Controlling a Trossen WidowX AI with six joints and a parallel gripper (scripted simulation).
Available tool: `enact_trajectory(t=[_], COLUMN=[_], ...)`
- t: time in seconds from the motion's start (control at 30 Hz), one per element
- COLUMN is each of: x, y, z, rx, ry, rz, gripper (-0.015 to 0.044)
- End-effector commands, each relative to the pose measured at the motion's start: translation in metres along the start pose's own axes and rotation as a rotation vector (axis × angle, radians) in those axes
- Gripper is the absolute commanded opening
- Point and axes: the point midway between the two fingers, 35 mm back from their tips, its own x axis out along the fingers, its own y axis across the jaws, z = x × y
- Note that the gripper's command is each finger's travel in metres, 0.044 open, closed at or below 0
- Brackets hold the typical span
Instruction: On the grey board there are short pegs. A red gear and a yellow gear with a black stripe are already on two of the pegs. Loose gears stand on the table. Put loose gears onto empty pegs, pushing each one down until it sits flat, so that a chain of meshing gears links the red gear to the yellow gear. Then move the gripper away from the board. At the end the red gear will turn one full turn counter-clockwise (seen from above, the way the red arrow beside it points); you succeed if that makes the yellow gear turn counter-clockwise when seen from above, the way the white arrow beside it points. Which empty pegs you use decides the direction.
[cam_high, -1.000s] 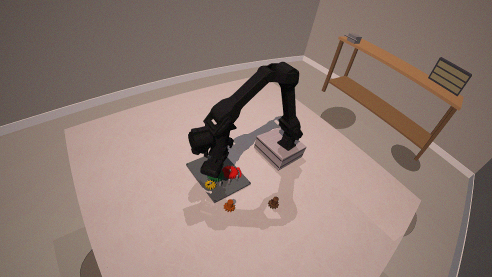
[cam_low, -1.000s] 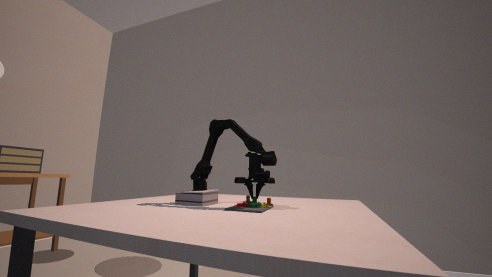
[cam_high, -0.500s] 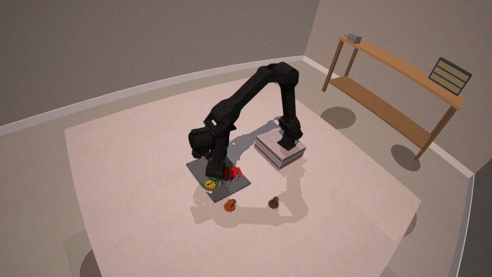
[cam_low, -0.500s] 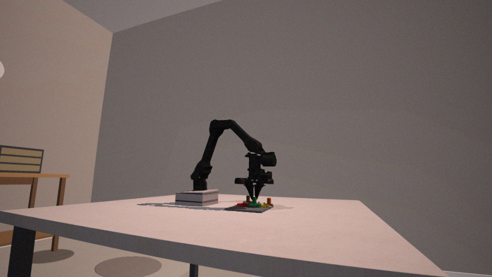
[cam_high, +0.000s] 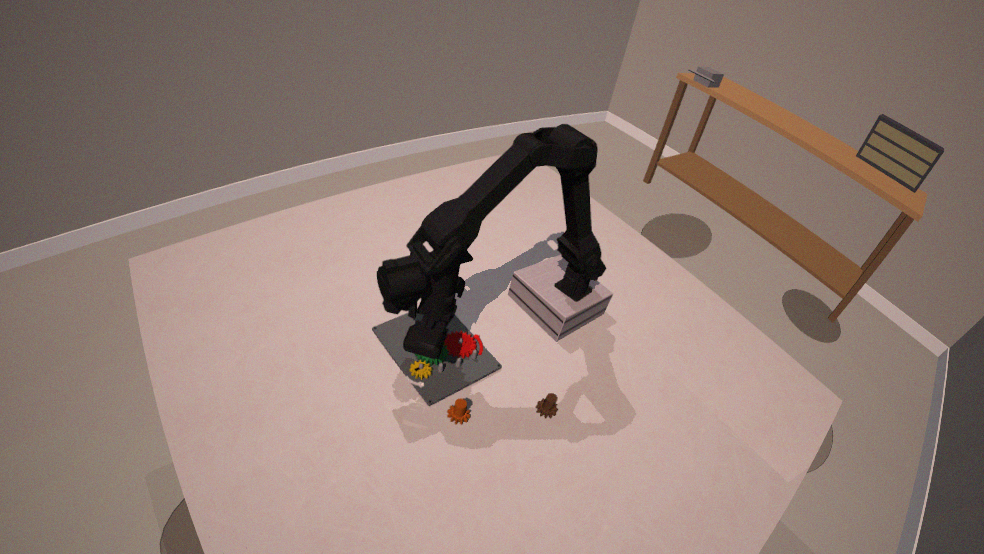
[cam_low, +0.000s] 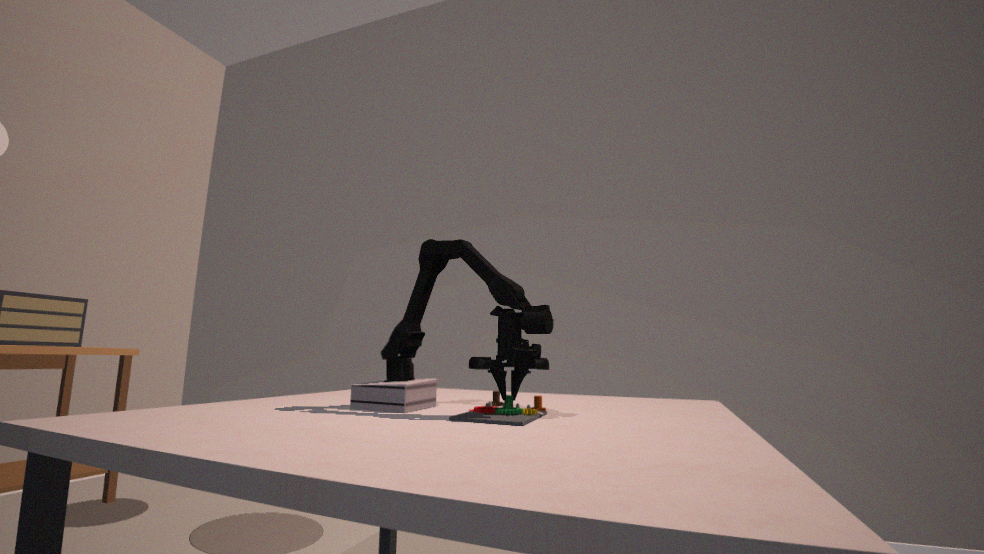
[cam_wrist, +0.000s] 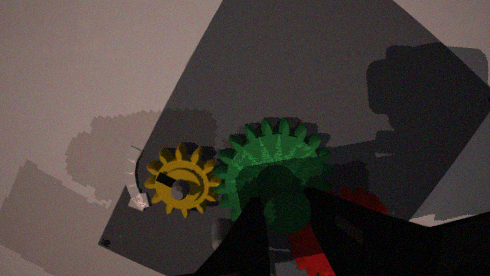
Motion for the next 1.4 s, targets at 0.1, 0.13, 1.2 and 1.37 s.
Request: enact_trajectory(t=[0.1, 0.13, 1.2, 1.37], x=[0.001, 0.002, -0.088, -0.088], y=[-0.001, -0.001, -0.003, -0.003], z=[0.0, 0.0, -0.002, -0.002], rx=[0.111, 0.12, -0.003, -0.003], ry=[-0.001, -0.001, -0.001, -0.001], rz=[-0.001, -0.001, 0.002, 0.002], gripper=[0.0, 0.0, 0.044, 0.044])
